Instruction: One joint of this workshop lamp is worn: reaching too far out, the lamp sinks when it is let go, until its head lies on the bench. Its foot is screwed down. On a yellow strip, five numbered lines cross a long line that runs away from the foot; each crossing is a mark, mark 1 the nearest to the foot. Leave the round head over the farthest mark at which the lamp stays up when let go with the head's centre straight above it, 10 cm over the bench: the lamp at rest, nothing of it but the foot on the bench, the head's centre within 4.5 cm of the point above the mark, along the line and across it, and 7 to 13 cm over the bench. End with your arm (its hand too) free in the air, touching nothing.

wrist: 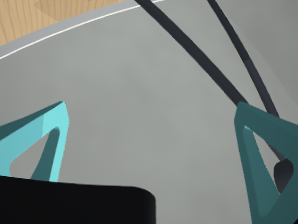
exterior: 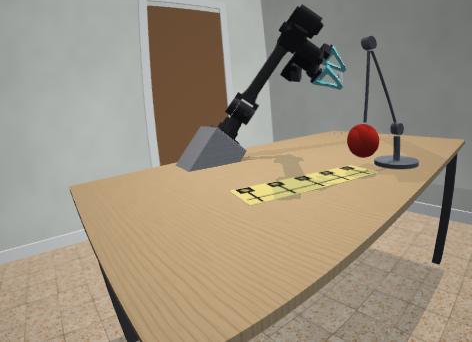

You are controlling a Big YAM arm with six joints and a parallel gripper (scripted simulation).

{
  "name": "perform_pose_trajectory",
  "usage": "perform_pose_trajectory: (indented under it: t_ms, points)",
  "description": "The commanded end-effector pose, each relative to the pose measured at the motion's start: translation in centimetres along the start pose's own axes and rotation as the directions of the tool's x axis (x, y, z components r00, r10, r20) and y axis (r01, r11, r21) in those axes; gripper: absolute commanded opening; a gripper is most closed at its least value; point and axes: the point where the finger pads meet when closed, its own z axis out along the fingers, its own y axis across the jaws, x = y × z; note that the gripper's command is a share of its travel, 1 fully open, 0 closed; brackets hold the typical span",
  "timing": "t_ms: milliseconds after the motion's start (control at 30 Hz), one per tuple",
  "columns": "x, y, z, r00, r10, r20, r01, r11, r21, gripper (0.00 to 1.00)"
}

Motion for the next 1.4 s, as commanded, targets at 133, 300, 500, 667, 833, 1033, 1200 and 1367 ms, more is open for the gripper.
perform_pose_trajectory:
  t_ms: [133,300,500,667,833,1033,1200,1367]
  points:
    - [1.4,-1.0,-0.7,1.0,-0.008,-0.004,0.008,1.0,-0.002,1.0]
    - [1.1,-0.8,-0.6,1.0,0.002,-0.004,-0.002,1.0,-0.004,1.0]
    - [0.7,-0.5,-0.4,1.0,0.018,-0.002,-0.018,1.0,-0.007,1.0]
    - [0.3,-0.2,-0.2,1.0,0.031,-0.002,-0.031,0.999,-0.01,1.0]
    - [0.3,-0.2,-0.2,1.0,0.031,-0.002,-0.031,0.999,-0.01,1.0]
    - [0.3,-0.2,-0.2,1.0,0.031,-0.002,-0.031,0.999,-0.01,1.0]
    - [0.3,-0.3,-0.2,1.0,0.031,-0.002,-0.031,0.999,-0.01,1.0]
    - [0.5,-0.4,-0.3,1.0,0.026,-0.002,-0.026,1.0,-0.009,1.0]
